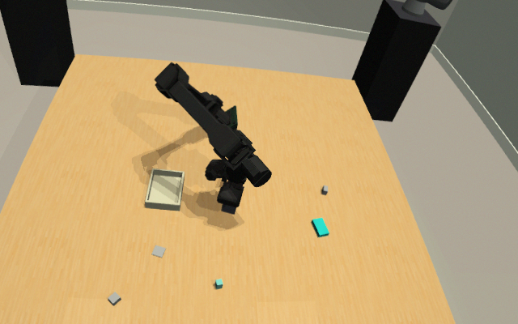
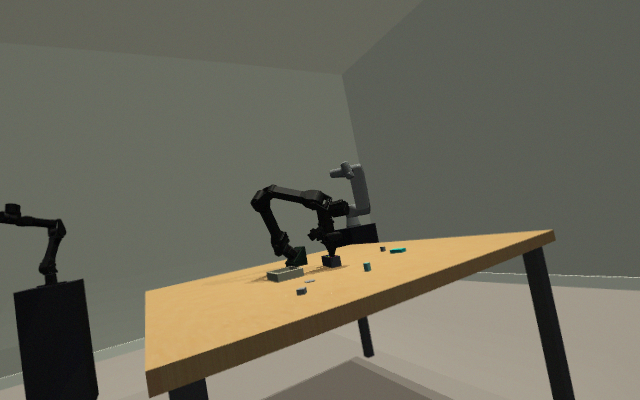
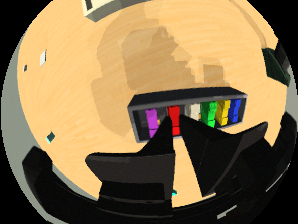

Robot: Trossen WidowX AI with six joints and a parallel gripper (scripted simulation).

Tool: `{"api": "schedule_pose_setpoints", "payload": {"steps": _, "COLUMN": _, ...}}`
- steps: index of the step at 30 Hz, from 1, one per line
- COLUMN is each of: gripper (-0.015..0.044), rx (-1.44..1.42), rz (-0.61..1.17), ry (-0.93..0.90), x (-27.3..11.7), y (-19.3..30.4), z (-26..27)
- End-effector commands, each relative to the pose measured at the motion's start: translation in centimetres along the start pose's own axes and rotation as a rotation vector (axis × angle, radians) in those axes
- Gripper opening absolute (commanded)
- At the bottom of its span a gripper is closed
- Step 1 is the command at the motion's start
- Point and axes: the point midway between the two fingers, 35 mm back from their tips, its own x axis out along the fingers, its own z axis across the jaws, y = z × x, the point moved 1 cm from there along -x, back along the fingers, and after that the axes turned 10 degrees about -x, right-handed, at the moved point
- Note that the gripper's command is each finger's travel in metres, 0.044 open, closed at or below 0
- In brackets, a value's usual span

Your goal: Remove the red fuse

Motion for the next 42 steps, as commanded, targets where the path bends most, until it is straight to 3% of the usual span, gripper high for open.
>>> {"api": "schedule_pose_setpoints", "payload": {"steps": 1, "gripper": 0.0007, "rx": 0.001, "rz": 0.000, "ry": 0.000, "x": 0.0, "y": 0.0, "z": 0.0}}
{"api": "schedule_pose_setpoints", "payload": {"steps": 42, "gripper": 0.0000, "rx": -0.002, "rz": 0.000, "ry": -0.002, "x": -1.8, "y": 0.1, "z": 0.1}}
